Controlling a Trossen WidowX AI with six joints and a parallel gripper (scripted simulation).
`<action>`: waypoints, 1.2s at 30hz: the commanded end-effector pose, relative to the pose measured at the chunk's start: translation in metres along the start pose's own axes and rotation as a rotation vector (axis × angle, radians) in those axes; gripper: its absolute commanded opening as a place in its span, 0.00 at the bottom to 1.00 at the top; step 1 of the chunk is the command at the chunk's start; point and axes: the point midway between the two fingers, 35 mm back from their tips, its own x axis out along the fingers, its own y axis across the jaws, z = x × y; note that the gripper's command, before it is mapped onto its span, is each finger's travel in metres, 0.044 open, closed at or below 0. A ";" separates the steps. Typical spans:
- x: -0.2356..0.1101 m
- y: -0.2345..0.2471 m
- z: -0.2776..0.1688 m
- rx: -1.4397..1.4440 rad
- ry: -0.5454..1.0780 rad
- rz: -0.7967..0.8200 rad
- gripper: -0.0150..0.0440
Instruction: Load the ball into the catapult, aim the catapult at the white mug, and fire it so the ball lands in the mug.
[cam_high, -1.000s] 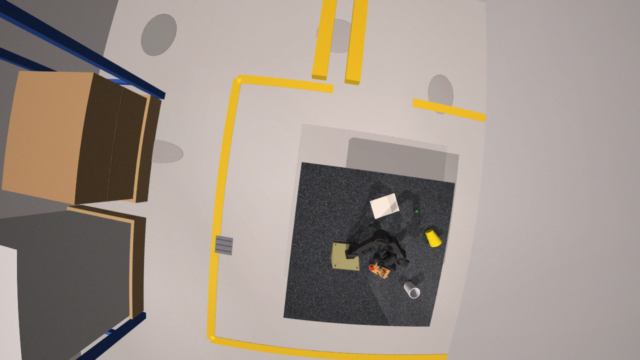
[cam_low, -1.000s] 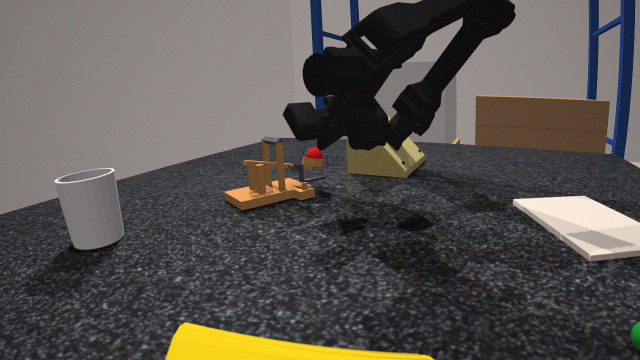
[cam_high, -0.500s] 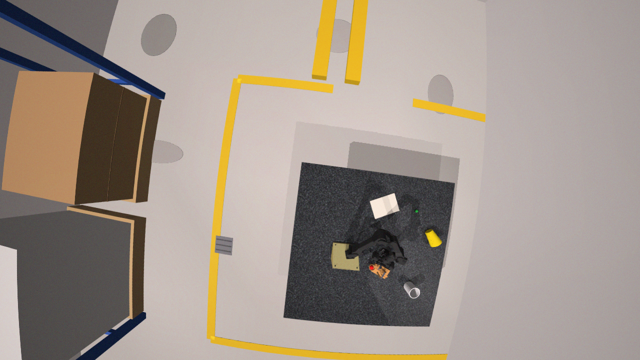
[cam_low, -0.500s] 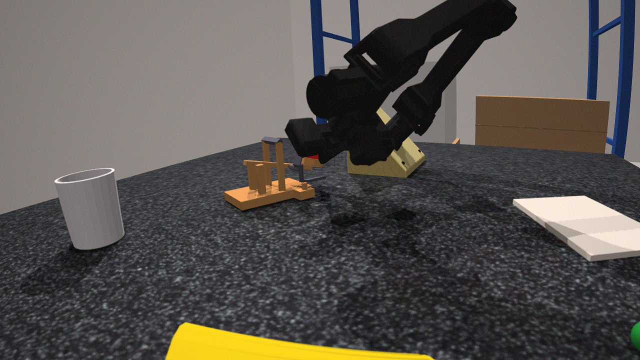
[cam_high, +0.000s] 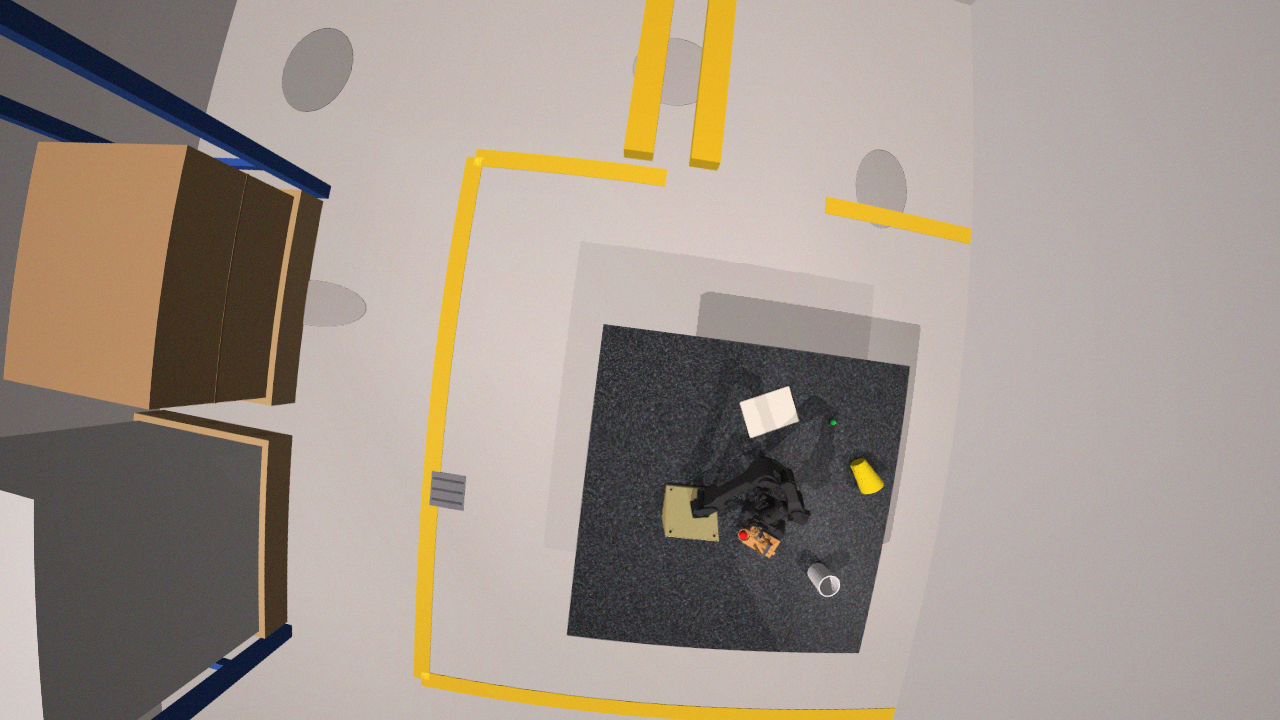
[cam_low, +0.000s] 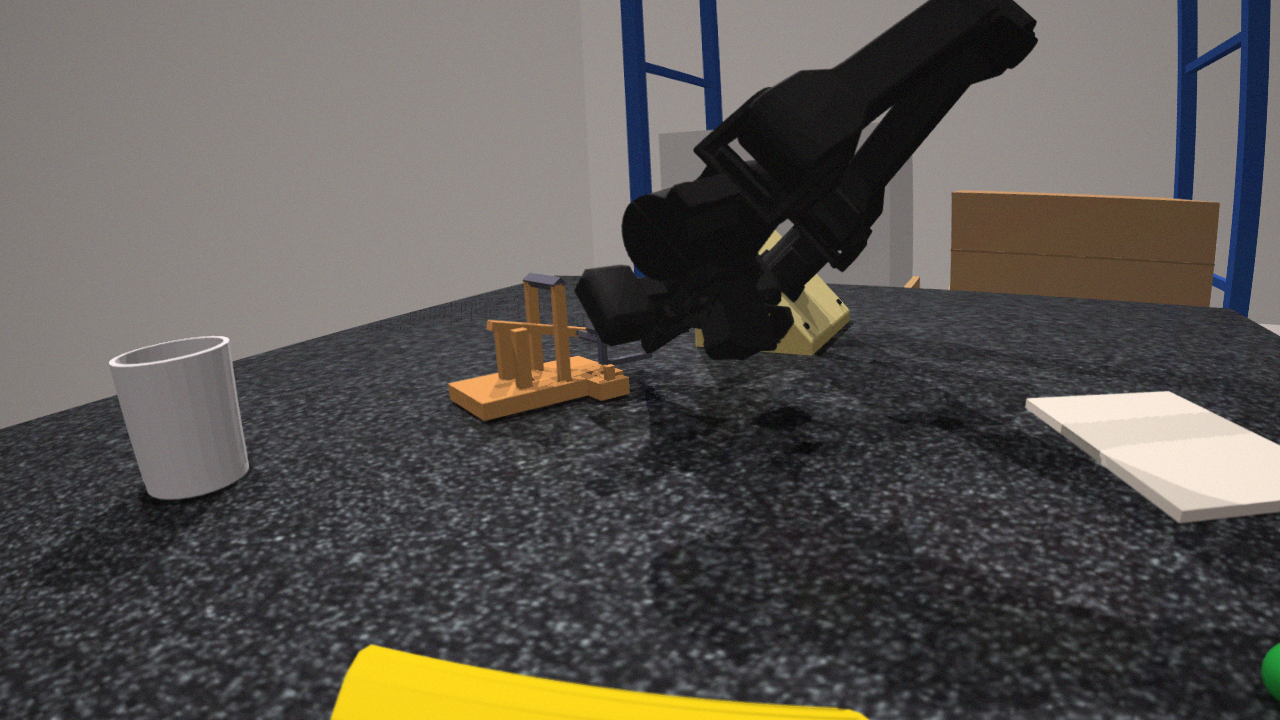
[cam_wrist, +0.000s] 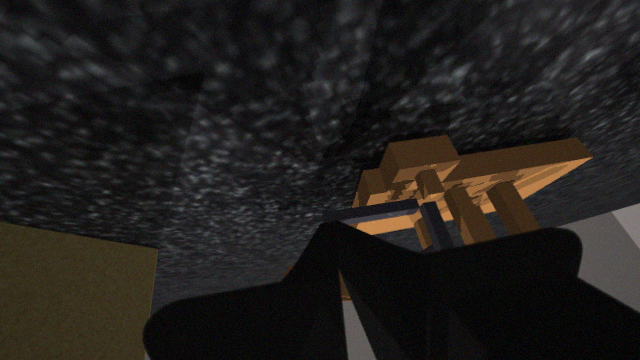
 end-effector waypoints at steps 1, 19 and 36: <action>0.005 0.003 0.004 0.005 -0.002 0.006 0.25; -0.103 -0.002 -0.025 0.001 0.000 -0.005 0.25; -0.104 -0.040 -0.032 0.234 -0.102 -0.033 0.74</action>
